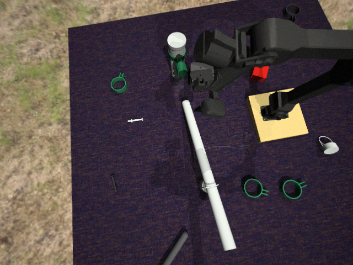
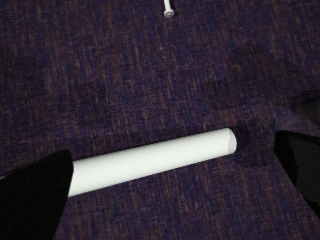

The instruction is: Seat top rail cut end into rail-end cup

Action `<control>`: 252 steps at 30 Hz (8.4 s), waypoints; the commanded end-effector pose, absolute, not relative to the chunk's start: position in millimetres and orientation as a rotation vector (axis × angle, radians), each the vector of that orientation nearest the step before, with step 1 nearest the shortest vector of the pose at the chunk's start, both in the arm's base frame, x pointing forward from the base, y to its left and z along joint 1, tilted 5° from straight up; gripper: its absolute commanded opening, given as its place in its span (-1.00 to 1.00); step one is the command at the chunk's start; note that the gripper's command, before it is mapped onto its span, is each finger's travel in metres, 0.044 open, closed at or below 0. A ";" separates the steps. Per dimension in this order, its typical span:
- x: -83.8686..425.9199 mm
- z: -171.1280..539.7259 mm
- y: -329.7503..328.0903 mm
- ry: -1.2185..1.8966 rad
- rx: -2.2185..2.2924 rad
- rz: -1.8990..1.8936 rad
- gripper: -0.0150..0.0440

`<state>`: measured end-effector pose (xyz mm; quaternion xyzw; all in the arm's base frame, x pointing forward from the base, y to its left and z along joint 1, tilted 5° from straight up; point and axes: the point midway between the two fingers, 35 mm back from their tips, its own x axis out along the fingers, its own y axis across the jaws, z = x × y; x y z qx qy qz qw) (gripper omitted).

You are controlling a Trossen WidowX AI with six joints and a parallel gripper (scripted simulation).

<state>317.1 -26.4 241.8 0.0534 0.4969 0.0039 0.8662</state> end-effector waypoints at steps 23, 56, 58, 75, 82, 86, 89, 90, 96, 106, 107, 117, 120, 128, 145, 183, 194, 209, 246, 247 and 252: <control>333.7 156.8 30.1 1.294 1.206 -1.074 1.00; 336.4 91.7 35.6 1.294 1.206 -1.073 1.00; 336.6 88.4 35.9 1.294 1.206 -1.073 1.00; 336.9 61.0 38.2 1.295 1.206 -1.073 1.00; 336.2 49.8 39.1 1.295 1.207 -1.073 1.00; 336.1 47.5 39.3 1.295 1.207 -1.073 0.91; 336.1 47.5 39.3 1.295 1.207 -1.073 0.64; 336.1 47.5 39.3 1.295 1.207 -1.073 0.56; 336.1 47.5 39.3 1.295 1.207 -1.073 0.09; 335.5 48.8 39.2 1.295 1.207 -1.073 -0.27; 335.1 49.8 39.1 1.295 1.207 -1.073 -0.36; 335.9 74.0 24.4 1.213 1.132 -1.126 -0.49; 336.3 90.5 13.9 1.154 1.079 -1.161 -0.49; 334.8 123.1 -5.2 1.045 0.982 -1.220 -0.49; 334.4 118.3 -2.6 1.068 0.990 -1.216 -0.49; 336.9 121.5 -26.3 1.077 0.989 -1.218 -0.49; 336.9 121.5 -26.3 1.077 0.989 -1.218 -0.49; 336.9 121.5 -26.3 1.077 0.989 -1.218 -0.49; 337.0 119.4 -24.5 1.093 1.000 -1.210 -0.49; 337.0 119.3 -24.6 1.093 1.000 -1.210 -0.49; 337.1 119.3 -25.4 1.093 1.000 -1.210 -0.49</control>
